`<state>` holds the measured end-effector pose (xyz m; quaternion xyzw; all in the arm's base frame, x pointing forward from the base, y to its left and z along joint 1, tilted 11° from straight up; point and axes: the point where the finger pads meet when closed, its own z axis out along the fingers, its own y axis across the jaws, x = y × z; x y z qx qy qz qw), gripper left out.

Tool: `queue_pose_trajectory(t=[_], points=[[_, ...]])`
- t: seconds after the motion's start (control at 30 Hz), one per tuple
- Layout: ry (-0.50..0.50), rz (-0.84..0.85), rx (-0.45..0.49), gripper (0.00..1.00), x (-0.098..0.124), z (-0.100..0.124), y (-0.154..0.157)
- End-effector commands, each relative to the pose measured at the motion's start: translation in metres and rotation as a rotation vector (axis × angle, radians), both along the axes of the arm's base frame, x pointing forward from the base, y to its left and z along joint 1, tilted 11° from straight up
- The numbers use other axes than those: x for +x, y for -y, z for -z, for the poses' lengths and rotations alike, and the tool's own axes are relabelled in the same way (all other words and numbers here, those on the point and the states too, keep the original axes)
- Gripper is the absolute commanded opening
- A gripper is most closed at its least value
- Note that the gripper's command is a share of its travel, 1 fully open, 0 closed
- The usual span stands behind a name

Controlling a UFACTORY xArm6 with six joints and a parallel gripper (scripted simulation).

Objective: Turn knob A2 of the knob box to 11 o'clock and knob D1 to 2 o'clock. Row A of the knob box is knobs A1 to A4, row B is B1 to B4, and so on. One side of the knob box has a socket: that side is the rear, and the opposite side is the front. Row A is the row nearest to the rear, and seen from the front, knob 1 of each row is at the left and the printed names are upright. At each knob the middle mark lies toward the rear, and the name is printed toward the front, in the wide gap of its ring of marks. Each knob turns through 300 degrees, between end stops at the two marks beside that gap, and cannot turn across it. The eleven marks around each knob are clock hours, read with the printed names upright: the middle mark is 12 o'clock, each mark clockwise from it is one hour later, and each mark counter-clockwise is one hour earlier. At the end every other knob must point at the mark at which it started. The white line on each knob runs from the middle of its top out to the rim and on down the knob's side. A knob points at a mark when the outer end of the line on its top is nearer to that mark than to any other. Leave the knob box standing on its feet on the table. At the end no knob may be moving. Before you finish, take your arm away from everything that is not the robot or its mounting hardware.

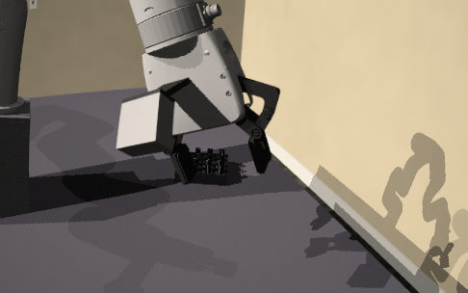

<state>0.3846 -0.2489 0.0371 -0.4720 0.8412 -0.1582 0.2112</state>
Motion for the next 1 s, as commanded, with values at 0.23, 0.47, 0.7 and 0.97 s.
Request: queue_pose_trajectory(t=[0.23, 0.47, 0.7, 0.97], points=[[-0.086, -0.271, -0.066, 1.0, 0.024, 0.009, -0.04], [-0.131, -0.47, -0.125, 1.0, 0.038, 0.015, -0.073], [-0.155, -0.589, -0.161, 1.0, 0.046, 0.019, -0.093], [-0.19, -0.793, -0.227, 1.0, 0.057, 0.026, -0.129]])
